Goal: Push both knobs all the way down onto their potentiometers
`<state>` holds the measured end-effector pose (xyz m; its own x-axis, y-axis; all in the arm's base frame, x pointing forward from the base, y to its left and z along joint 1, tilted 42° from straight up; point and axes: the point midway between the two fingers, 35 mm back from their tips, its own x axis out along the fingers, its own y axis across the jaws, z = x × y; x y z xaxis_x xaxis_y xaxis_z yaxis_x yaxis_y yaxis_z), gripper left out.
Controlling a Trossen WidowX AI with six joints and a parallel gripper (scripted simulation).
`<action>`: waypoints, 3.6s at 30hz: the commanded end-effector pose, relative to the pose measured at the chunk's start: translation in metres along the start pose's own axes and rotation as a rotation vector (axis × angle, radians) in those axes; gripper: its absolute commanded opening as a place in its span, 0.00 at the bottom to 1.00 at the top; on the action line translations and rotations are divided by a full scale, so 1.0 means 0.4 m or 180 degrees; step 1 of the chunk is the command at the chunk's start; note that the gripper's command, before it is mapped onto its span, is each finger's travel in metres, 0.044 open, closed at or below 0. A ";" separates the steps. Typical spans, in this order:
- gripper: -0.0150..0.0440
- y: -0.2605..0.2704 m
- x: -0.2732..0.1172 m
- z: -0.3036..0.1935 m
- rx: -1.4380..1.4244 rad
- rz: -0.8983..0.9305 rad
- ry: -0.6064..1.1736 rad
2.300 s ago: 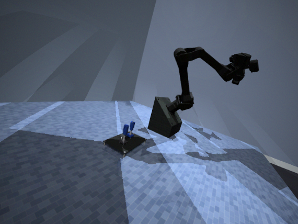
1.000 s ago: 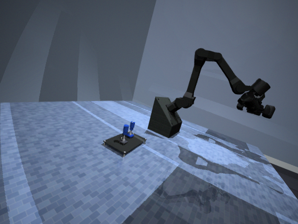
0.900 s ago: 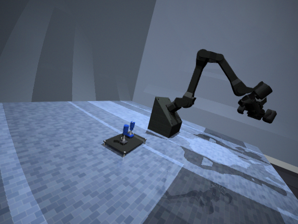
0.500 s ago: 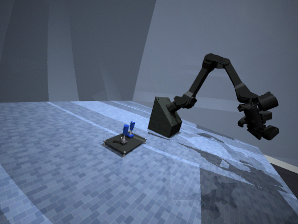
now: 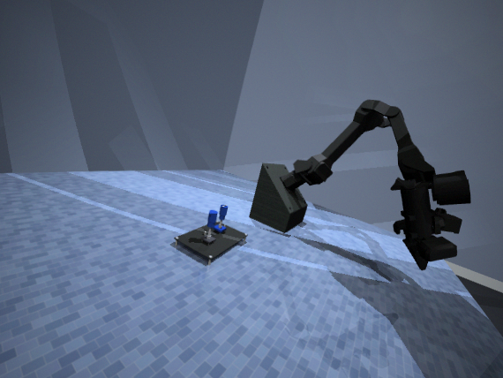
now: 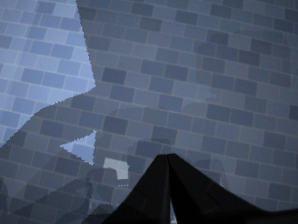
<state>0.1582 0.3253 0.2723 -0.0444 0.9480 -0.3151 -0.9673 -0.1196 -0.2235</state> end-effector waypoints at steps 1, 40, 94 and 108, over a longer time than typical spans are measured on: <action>0.25 -0.085 -0.025 -0.086 0.0283 -0.0236 0.0292; 0.25 -0.186 -0.632 -0.883 0.3973 -0.1266 0.1637; 0.25 -0.082 -0.650 -1.023 0.4745 -0.1268 0.1434; 0.25 -0.082 -0.642 -1.028 0.4745 -0.1268 0.1433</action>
<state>0.3036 -0.0366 -0.0181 0.0676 0.6522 -0.7550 -0.2837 0.7381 0.6122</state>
